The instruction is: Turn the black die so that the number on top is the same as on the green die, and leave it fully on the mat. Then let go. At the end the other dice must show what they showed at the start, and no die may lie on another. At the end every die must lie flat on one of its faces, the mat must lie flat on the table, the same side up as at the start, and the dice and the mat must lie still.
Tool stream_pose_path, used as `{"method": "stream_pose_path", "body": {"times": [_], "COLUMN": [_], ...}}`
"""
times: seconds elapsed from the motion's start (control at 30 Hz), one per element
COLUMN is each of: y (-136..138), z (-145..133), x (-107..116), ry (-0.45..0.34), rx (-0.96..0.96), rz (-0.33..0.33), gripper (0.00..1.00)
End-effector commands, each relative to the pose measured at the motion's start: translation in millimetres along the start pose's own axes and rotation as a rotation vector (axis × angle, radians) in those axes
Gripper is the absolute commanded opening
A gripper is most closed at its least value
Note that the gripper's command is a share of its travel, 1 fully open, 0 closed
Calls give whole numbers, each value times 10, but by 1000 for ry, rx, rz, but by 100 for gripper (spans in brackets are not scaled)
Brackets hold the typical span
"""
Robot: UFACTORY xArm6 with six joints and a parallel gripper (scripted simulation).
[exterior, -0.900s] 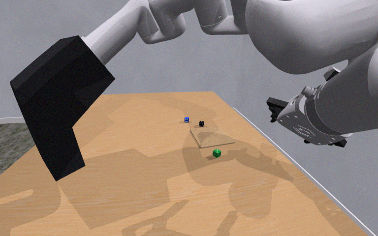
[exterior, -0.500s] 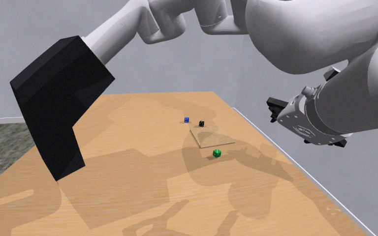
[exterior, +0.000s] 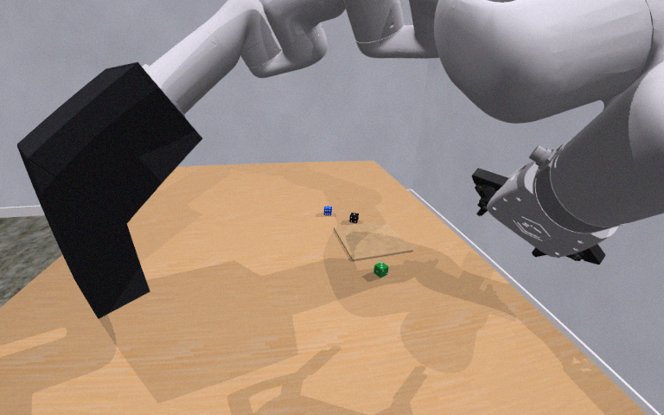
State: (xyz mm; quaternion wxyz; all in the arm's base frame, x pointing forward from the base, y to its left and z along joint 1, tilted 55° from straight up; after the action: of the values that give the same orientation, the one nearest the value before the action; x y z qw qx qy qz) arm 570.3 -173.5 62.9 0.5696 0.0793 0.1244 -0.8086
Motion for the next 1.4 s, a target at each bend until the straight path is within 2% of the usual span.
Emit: {"method": "stream_pose_path", "body": {"times": [0.0, 0.2, 0.23, 0.63, 0.7, 0.77, 0.8, 0.83, 1.03, 1.27, 1.33, 1.37], "y": [15, -3, -34, -239, -317, -317, -346, -436, -608, -958, -958, -1054], "z": [65, 83, 98, 128, 131, 131, 131, 131, 126, 104, 104, 96], "x": [-107, -169, -225, -382, -414, -414, -423, -449, -482, -504, -504, -503], "ry": [-75, -113, -149, -261, -289, -289, -298, -323, -363, -424, -424, -437], "rx": [-143, -225, -304, -562, -628, -628, -650, -713, -816, -984, -984, -1023], "rz": [-62, -95, -129, -260, -299, -299, -312, -352, -424, -560, -560, -596], "gripper": [100, 100, 100, 100, 100, 100, 100, 100, 100, 100, 100, 100]}}
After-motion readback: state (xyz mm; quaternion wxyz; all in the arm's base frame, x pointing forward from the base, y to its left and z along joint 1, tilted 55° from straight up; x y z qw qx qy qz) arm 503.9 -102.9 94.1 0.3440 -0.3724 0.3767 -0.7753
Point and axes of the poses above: the point where the finger pads meet when closed, its own x axis back along the fingers, its own y axis across the jaws, z = x × y, the point moved 6 cm from there along x, back along the fingers, and after that the axes turned 9 degrees about x, right-handed, at the moved point
